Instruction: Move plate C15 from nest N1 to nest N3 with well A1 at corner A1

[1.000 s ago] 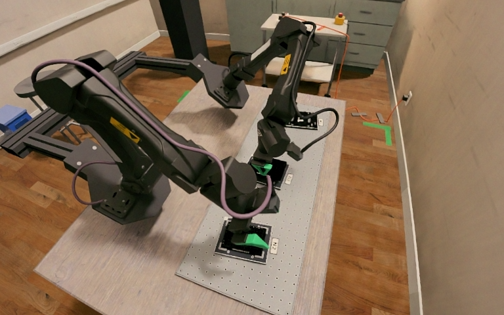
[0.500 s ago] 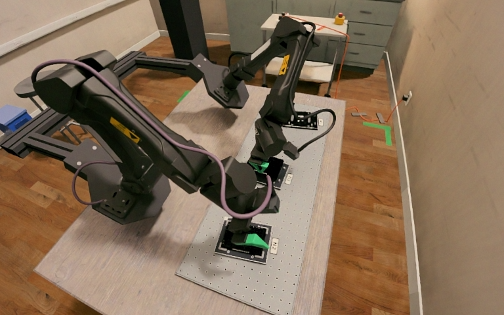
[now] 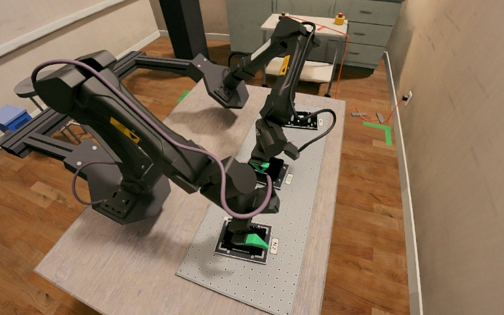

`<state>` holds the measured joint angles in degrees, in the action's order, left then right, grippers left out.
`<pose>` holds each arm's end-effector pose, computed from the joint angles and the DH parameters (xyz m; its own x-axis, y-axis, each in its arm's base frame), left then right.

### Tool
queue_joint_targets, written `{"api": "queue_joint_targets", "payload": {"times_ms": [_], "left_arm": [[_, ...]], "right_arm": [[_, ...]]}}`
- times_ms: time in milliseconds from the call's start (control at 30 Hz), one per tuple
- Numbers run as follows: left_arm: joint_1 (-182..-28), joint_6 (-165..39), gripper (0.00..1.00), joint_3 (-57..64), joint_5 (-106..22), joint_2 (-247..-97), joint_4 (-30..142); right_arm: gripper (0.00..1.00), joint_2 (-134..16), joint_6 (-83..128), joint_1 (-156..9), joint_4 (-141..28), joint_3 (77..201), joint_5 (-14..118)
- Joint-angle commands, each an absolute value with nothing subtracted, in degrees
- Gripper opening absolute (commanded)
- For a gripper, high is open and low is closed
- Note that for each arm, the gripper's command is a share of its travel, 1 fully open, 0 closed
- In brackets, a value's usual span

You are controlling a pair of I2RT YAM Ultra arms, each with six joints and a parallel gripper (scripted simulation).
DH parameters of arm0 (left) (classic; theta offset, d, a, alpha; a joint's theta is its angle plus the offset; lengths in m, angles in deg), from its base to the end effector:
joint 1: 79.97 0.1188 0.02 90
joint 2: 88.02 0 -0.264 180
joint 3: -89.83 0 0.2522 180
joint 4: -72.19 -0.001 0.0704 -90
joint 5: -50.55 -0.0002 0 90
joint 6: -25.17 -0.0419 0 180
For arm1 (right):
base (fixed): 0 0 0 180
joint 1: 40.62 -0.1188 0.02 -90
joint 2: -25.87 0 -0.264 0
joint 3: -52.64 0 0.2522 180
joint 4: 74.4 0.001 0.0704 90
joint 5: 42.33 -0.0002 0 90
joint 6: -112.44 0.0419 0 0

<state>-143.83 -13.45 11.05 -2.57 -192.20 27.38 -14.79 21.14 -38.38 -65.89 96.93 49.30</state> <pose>0.1766 -0.3004 0.1687 -0.7498 0.1094 -0.6525 0.0684 0.9938 0.0879 0.1832 -0.0050 0.2970 -0.0852 -0.0194 -0.9962 0.0088 0.9998 -0.0202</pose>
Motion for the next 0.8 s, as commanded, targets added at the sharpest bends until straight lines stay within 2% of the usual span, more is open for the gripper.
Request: {"api": "queue_joint_targets", "payload": {"times_ms": [0,767], "left_arm": [[-143.4,-14.1,0.79,11.1,-2.7,-191.6,28.6],[-143.6,-14.4,0.79,10.2,-3.0,-192.8,29.4]], "right_arm": [[1.00,-13.8,21.2,-38.2,-66.0,97.2,49.6],[1.00,-13.8,21.2,-38.2,-66.0,97.2,49.6]]}}
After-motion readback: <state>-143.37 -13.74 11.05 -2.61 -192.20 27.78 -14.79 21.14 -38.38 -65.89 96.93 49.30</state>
